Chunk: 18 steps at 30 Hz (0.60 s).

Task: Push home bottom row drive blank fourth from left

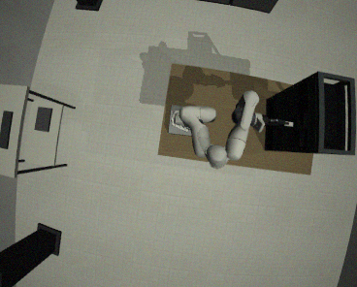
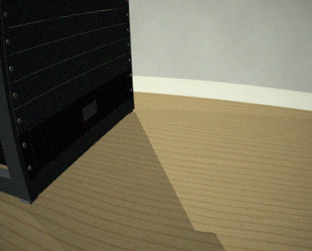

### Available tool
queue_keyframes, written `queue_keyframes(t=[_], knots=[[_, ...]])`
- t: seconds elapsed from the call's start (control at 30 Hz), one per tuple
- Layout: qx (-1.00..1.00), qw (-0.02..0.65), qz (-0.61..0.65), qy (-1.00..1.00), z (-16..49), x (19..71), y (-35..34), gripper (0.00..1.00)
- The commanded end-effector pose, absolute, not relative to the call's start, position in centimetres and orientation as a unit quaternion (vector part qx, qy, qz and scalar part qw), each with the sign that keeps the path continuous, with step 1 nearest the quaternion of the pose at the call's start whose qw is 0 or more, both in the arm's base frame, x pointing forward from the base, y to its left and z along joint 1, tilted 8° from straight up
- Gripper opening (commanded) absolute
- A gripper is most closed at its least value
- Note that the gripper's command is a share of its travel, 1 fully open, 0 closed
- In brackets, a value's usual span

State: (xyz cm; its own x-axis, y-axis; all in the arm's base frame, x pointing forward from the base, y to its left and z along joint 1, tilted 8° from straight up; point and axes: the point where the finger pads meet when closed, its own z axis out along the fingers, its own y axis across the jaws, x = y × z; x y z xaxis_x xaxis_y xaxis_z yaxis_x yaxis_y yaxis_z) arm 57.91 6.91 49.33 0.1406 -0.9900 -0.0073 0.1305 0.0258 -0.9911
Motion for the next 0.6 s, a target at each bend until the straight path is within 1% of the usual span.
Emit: queue_keyframes(t=[0.0,0.1,0.57], knots=[[-0.502,0.573,-0.489,0.425,49.3,57.9,5.8,0.0],[-0.502,0.573,-0.489,0.425,49.2,57.9,5.2,0.0],[-0.502,0.573,-0.489,0.425,48.4,58.0,-1.9,0.0]])
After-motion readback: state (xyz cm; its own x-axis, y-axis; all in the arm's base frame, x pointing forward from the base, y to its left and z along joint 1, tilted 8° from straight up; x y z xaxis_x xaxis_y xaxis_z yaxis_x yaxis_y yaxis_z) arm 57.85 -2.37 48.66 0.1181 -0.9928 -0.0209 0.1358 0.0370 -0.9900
